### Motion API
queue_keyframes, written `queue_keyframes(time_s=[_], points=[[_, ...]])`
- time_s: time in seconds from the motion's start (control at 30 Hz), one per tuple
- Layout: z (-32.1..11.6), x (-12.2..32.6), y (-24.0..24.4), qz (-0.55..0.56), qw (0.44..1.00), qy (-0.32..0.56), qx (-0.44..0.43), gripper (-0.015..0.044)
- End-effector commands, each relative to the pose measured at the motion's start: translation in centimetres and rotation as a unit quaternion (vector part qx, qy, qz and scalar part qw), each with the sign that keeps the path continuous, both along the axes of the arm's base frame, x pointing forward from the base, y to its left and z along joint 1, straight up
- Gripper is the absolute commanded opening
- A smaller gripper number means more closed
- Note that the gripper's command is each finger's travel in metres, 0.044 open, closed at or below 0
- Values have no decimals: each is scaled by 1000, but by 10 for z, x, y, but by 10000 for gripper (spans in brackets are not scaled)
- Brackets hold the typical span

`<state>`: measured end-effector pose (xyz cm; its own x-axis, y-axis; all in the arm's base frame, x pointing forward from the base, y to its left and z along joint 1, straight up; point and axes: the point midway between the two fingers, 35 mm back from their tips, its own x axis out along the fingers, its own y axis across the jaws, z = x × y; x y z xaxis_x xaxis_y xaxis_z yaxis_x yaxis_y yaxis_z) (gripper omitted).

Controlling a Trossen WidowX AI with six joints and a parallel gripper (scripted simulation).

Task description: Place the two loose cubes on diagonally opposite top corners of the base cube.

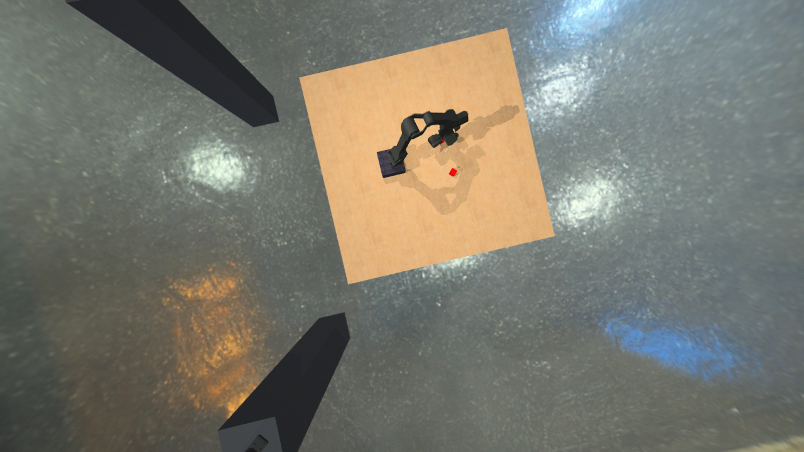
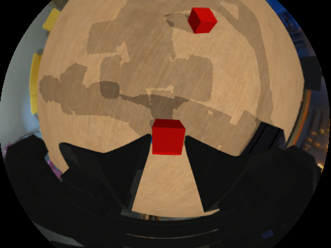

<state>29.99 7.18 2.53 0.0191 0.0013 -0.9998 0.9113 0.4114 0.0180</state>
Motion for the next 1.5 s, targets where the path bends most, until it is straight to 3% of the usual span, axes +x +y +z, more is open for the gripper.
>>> queue_keyframes(time_s=[0.0,0.43,0.5,0.87,1.2,1.47], points=[[8,1,0,0,1000,-3,1,205],[29,0,0,0,1000,-3,1,205],[27,3,-5,6,1000,-2,0,258],[52,34,-100,100,995,-5,-7,265],[73,33,-193,189,982,-4,-12,265],[58,34,-200,195,981,-4,-13,265]])
